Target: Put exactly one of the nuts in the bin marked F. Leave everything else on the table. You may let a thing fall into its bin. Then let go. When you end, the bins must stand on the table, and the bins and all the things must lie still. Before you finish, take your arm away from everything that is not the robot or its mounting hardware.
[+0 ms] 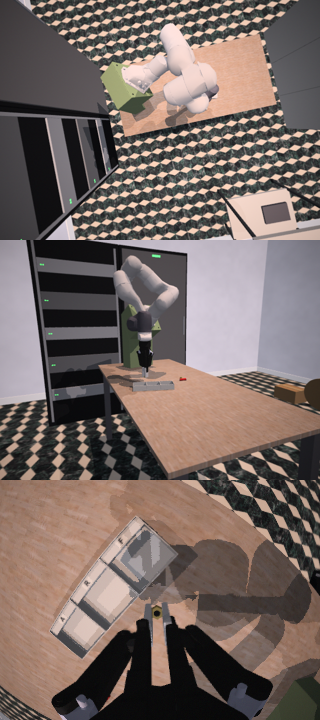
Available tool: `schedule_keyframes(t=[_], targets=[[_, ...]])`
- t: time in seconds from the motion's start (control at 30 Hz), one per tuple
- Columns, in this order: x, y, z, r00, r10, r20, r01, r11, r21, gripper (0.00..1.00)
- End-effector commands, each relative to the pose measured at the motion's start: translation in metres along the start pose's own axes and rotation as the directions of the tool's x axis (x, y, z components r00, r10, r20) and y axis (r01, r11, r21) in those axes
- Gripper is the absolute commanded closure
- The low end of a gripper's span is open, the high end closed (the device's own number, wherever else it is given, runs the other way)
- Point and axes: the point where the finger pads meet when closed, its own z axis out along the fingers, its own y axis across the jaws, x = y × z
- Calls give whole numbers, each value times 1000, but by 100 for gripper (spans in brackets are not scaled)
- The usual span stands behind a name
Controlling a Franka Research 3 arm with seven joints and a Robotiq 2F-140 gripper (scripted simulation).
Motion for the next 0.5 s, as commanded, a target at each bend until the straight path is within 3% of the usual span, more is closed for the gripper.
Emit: schedule_keyframes(t=[0.0,0.1,0.37,0.47], targets=[[18,-5,1,992,128,16,-128,992,2,93],[24,-7,1,984,177,16,-177,984,2,93],[71,-16,1,920,392,11,-392,920,11,93],[73,-16,1,892,451,10,-451,892,16,93]])
